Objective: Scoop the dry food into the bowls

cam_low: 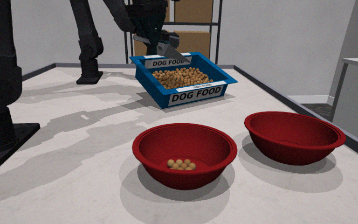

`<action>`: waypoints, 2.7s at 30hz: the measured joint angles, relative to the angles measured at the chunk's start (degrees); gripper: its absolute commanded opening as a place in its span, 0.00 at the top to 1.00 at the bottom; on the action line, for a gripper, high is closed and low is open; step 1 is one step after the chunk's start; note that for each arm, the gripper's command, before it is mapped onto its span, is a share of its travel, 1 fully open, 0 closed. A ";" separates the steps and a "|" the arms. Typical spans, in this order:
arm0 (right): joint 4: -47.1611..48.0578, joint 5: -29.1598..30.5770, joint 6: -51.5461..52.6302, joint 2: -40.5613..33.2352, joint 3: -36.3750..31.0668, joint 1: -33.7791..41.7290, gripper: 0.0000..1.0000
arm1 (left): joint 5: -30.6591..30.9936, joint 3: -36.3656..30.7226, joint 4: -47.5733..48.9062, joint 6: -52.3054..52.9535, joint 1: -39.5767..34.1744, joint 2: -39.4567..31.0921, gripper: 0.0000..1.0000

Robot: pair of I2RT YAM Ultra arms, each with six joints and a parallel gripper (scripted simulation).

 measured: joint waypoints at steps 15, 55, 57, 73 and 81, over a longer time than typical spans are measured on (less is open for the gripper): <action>0.48 -0.33 -0.72 0.83 -0.94 -1.68 1.00 | 0.00 0.00 0.00 0.00 0.00 0.00 1.00; -2.80 -1.88 -1.70 15.45 5.20 -2.45 1.00 | 0.00 0.00 0.00 0.00 0.00 0.00 1.00; -2.47 -1.88 -1.70 16.06 5.22 -2.47 1.00 | 0.00 0.00 0.00 0.00 0.00 0.00 1.00; 0.61 -1.66 -1.73 14.86 3.69 -2.51 1.00 | 0.00 0.00 0.00 0.00 0.00 0.00 1.00; 4.07 -1.29 -1.73 14.69 1.75 -2.49 1.00 | 0.00 0.00 0.00 0.00 0.00 0.00 1.00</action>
